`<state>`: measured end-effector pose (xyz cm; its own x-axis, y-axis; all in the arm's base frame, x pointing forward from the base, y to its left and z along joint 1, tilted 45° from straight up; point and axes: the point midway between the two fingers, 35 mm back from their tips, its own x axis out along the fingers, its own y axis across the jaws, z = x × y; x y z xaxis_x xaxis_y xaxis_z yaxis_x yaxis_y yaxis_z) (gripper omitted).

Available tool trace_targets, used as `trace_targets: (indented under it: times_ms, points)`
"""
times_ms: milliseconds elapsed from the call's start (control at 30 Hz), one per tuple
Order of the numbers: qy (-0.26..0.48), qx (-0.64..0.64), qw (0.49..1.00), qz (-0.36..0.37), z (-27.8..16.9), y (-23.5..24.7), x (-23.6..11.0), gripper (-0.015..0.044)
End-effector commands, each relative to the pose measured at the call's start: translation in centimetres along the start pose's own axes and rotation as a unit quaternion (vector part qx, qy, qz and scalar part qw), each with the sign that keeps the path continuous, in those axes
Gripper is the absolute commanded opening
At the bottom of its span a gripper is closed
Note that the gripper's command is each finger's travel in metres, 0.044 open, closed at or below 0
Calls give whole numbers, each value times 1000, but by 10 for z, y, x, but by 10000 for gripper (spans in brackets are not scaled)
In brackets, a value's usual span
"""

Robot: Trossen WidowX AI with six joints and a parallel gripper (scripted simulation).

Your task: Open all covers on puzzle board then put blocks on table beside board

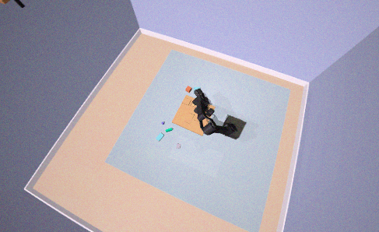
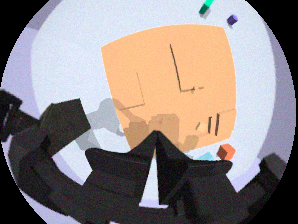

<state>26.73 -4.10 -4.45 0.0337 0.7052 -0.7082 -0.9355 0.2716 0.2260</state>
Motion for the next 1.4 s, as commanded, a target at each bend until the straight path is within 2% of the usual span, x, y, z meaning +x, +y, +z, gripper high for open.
trace_targets:
  times_ms: [0, 233, 1367]
  points:
    - [1, -62, 998, 3, -1, 20, 3, 0]
    - [1, -161, 987, 3, 0, 50, 7, 0]
    - [1, -161, 987, 3, 0, 49, 9, 0]
